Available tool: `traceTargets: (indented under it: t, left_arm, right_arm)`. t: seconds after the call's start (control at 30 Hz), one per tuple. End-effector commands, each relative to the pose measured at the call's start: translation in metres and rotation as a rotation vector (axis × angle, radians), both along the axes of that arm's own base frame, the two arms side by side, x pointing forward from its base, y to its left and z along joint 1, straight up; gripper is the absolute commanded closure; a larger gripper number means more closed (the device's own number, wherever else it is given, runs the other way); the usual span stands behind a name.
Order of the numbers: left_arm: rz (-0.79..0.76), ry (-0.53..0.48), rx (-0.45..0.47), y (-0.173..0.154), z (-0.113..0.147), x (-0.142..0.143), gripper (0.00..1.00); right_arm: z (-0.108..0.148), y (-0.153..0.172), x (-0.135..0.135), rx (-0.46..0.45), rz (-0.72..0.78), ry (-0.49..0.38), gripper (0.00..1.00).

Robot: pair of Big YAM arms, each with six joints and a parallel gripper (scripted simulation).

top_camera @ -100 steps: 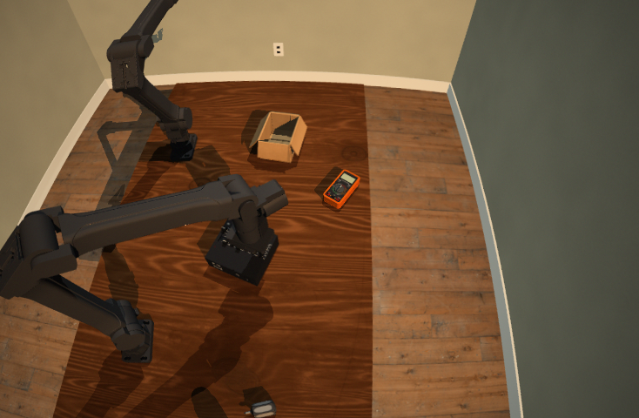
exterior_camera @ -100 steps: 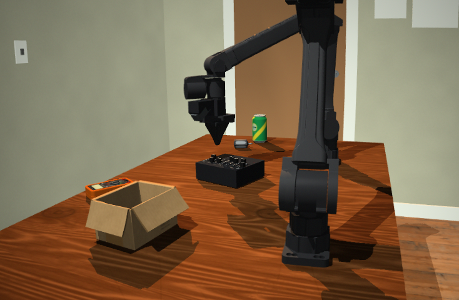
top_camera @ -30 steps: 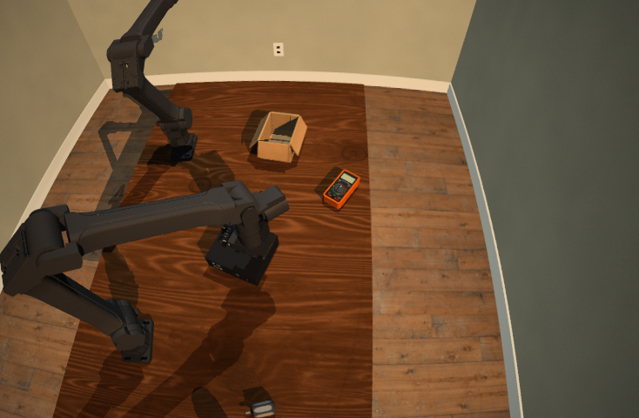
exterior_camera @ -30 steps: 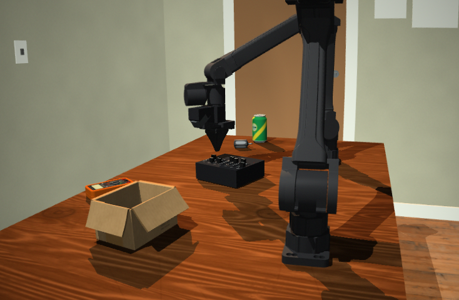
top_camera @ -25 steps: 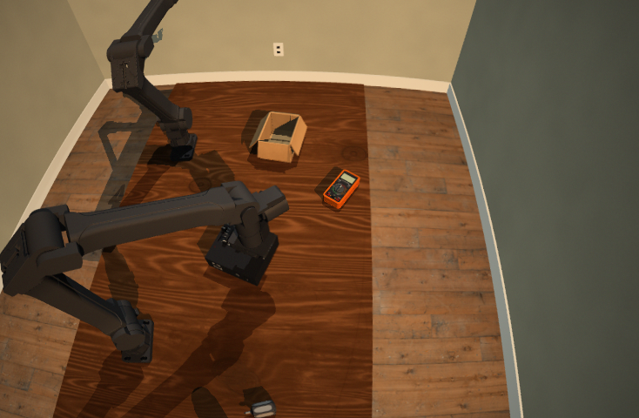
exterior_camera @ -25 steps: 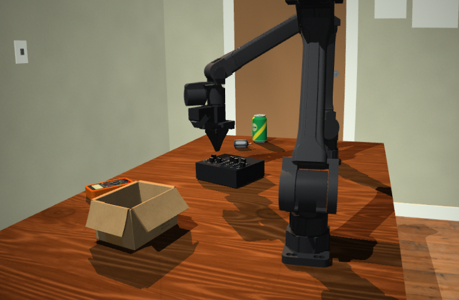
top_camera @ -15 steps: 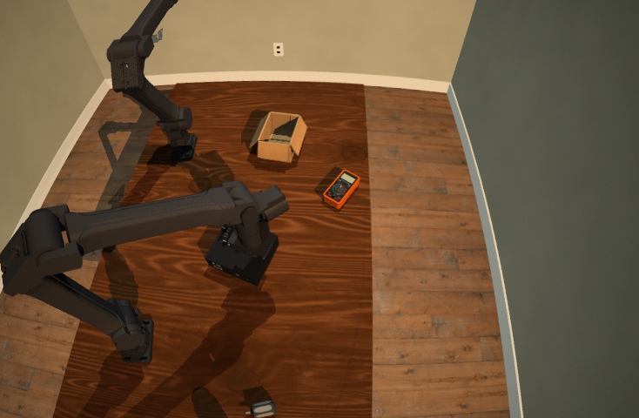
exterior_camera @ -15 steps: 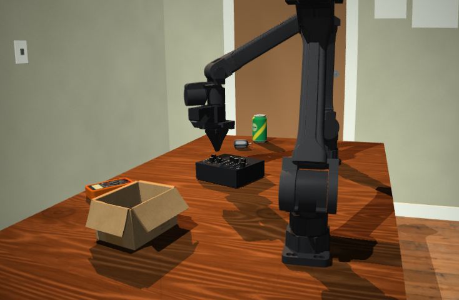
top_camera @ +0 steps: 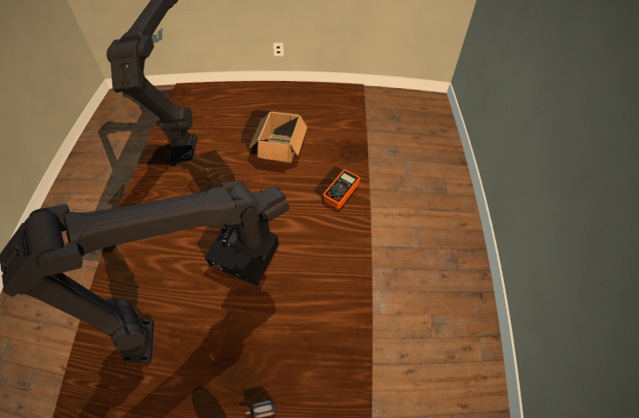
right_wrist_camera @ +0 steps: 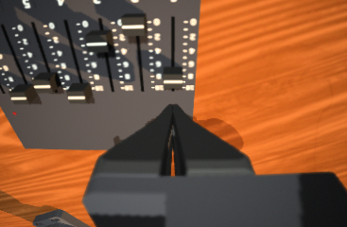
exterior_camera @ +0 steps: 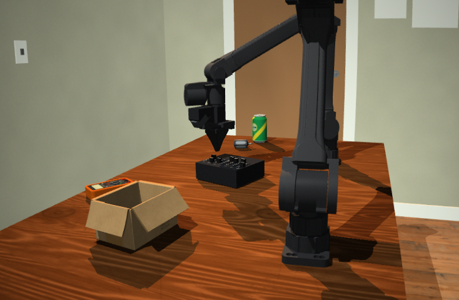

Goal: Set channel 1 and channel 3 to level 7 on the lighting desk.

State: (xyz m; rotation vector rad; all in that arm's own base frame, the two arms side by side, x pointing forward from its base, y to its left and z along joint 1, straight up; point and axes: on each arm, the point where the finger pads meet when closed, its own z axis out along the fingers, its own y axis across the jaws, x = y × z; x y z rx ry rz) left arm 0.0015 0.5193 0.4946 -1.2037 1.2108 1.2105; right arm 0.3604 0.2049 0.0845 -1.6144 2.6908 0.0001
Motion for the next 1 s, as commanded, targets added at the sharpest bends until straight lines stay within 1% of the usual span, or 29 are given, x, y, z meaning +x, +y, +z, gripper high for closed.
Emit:
traceTargets:
  t: [0.0, 0.4, 0.53, 0.97]
  left_arm:
    - [0.010, -0.014, 0.017, -0.001, 0.004, -0.004, 0.00]
    - [0.010, -0.014, 0.017, -0.001, 0.004, -0.004, 0.00]
    - [0.010, -0.014, 0.017, -0.001, 0.004, -0.004, 0.00]
    - [0.010, -0.014, 0.017, -0.001, 0.004, -0.004, 0.00]
  right_arm:
    - [-0.006, -0.004, 0.003, -0.002, -0.002, 0.002, 1.00]
    - [-0.003, -0.005, 0.004, 0.003, -0.002, -0.006, 1.00]
    - [0.007, -0.007, 0.003, 0.013, -0.001, -0.025, 1.00]
    - [0.009, -0.005, 0.004, 0.017, 0.003, -0.032, 1.00]
